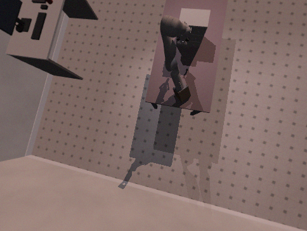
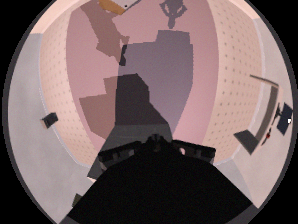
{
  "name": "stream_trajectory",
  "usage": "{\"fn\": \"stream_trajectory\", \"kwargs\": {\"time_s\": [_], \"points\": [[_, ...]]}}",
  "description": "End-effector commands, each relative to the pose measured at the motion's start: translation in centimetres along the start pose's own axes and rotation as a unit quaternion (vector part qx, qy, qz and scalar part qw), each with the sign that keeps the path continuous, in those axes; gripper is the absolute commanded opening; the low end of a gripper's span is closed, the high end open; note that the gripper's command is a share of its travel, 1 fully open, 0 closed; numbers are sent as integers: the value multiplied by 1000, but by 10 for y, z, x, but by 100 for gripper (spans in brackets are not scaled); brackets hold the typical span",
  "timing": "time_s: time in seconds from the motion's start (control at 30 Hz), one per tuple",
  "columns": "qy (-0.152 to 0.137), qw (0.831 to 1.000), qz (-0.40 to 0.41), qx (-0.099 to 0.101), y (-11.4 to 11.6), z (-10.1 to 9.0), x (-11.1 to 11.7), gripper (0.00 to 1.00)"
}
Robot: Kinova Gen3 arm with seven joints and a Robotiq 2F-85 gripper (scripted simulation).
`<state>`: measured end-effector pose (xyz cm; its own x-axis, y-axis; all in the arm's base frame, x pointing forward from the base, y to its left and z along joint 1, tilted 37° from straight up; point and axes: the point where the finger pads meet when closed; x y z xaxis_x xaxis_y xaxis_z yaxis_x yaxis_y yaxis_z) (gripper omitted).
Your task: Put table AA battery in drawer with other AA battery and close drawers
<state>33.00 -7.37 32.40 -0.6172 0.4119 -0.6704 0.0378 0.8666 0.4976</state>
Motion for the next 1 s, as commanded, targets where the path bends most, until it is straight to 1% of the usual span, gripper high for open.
{"fn": "stream_trajectory", "kwargs": {"time_s": [0.0,0.7,0.97], "points": [[-1,1000,0,0,0,0,0,0],[-1,1000,0,0,0,2,-4,0],[-1,1000,0,0,1,5,-11,0]]}}
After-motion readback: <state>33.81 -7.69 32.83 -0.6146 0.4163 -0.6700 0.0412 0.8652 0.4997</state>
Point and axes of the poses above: the point where the finger pads meet when closed, its own z axis out along the fingers, its own y axis across the jaws, x = y × z, and after that the axes turned 5 degrees about z, right-handed
